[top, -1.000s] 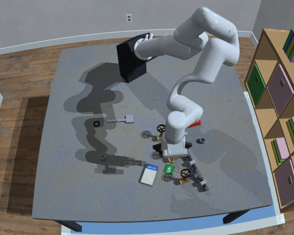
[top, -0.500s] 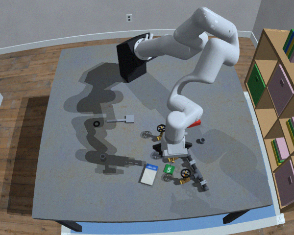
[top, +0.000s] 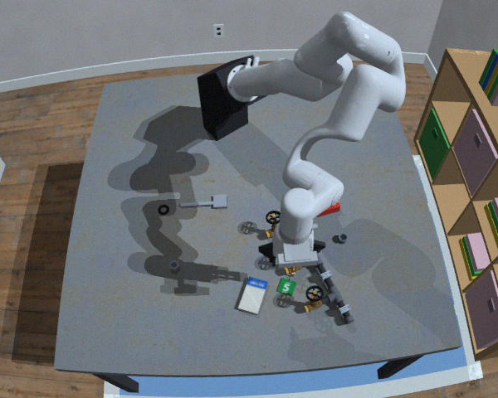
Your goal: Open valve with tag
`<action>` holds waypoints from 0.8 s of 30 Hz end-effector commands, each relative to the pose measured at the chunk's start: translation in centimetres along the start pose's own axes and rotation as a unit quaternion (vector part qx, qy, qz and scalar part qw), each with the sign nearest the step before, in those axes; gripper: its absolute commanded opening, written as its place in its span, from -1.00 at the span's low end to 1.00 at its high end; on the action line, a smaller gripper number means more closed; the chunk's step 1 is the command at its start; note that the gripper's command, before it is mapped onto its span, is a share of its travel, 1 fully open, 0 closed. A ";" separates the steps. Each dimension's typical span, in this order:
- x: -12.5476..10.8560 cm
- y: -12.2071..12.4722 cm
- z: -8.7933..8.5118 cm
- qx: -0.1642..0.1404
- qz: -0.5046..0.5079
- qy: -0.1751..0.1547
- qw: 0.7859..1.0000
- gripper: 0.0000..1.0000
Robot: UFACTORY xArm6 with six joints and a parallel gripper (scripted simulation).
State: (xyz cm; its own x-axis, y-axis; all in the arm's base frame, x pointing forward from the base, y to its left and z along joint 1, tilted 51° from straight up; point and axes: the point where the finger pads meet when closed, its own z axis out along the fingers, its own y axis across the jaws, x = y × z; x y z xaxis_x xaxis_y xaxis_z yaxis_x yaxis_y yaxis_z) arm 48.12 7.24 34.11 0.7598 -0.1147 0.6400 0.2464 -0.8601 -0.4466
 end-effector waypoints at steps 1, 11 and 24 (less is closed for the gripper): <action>0.1 0.0 -0.1 0.000 0.000 0.001 1.000 1.00; -2.0 -0.4 1.3 0.028 0.198 0.015 0.980 1.00; -7.9 -1.7 5.0 0.075 0.508 0.022 0.858 1.00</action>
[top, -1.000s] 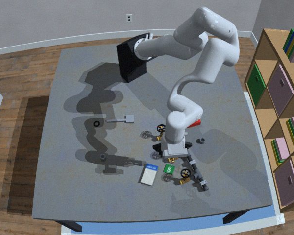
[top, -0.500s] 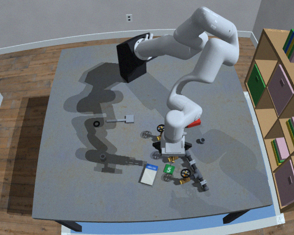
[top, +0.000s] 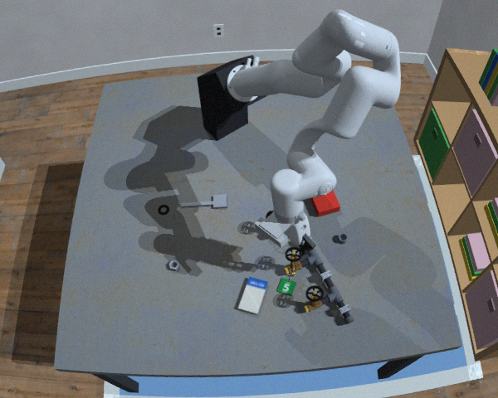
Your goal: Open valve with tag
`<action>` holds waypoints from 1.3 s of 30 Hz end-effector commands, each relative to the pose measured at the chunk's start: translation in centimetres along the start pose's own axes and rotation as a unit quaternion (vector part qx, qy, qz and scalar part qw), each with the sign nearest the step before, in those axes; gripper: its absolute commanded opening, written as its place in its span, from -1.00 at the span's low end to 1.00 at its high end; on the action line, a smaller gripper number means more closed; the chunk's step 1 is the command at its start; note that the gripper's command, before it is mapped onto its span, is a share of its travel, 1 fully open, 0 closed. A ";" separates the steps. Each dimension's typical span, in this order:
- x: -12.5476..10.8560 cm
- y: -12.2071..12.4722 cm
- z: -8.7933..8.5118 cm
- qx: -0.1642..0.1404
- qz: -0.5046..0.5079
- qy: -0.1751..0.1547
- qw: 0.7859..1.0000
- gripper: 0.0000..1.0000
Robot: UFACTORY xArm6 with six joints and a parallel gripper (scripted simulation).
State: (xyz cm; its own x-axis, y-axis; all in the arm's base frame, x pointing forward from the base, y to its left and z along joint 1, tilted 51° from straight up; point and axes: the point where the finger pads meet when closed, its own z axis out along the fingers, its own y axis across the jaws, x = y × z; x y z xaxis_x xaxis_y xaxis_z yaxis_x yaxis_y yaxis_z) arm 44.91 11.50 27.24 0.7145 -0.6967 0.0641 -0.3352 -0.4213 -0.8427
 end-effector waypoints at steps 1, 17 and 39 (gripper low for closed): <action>-0.6 0.2 0.5 0.022 0.109 0.018 0.994 1.00; -0.6 0.2 0.5 0.059 0.312 0.044 0.947 1.00; -0.4 0.0 2.6 0.061 0.311 0.044 0.947 1.00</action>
State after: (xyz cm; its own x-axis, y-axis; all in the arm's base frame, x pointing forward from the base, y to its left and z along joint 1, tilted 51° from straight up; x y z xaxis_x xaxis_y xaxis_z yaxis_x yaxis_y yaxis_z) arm 45.72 12.92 26.01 0.3452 -0.8360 -0.4265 -0.6004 0.1525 -0.7850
